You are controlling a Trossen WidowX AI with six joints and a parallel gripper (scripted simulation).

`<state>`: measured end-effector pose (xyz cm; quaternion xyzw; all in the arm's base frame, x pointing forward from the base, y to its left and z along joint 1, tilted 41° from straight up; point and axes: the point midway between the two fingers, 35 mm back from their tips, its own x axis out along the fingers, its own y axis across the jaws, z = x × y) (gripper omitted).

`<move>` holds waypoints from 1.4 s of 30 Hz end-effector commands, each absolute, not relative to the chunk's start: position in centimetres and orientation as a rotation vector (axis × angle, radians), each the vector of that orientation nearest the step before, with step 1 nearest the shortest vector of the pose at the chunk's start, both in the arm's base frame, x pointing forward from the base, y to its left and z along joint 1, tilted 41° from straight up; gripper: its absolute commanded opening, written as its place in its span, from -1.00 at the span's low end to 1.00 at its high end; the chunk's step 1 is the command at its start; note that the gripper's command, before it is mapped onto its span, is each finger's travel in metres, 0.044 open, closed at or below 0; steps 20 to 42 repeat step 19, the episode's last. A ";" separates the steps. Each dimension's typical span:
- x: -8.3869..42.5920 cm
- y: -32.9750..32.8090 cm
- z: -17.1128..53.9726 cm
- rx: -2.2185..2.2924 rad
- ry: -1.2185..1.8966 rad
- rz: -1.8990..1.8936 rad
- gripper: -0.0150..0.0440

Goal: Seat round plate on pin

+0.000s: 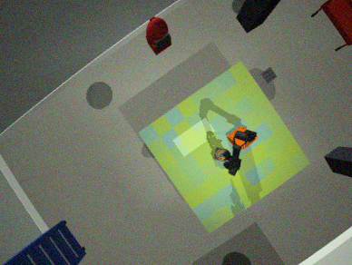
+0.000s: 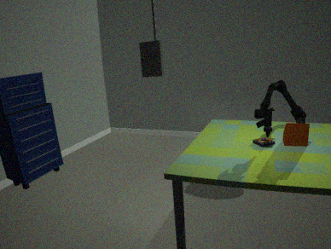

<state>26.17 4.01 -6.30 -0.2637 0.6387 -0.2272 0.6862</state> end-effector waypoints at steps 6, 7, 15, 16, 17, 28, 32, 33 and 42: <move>26.1 4.9 -5.4 -0.588 1.420 -0.502 -0.49; 26.1 4.9 -5.4 -0.588 1.420 -0.502 -0.49; 26.1 4.9 -5.4 -0.588 1.420 -0.502 -0.49; 26.1 4.9 -5.4 -0.588 1.420 -0.502 -0.49; 26.1 4.9 -5.4 -0.588 1.420 -0.502 -0.49; 26.1 4.9 -5.4 -0.588 1.420 -0.502 -0.49; 26.1 4.9 -5.4 -0.588 1.420 -0.502 -0.49; 26.1 4.9 -5.4 -0.588 1.420 -0.502 -0.49; 26.1 4.9 -5.4 -0.588 1.420 -0.502 -0.49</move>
